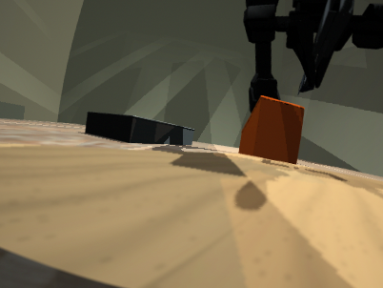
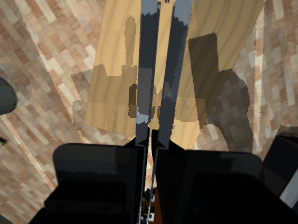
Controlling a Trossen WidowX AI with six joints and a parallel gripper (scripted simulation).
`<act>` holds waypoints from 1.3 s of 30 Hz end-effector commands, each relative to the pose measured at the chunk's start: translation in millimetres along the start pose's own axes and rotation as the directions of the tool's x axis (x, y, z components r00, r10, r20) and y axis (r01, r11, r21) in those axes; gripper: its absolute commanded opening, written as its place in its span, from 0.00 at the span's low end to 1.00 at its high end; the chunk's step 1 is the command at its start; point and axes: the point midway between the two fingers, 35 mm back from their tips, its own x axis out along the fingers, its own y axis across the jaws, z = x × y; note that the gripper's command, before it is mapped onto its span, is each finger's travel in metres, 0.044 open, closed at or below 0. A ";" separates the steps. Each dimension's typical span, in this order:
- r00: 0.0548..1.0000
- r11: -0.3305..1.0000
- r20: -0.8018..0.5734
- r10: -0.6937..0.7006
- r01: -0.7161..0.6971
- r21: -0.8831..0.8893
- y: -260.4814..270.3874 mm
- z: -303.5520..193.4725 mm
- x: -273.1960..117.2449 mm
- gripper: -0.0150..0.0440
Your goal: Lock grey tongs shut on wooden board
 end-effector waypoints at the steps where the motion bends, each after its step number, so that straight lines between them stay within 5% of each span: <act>1: 1.000 1.000 0.005 -0.006 0.006 -0.005 -0.8 1.0 5.2 0.00; 39: 1.000 1.000 0.004 -0.007 0.007 -0.004 -2.2 -2.8 67.3 0.00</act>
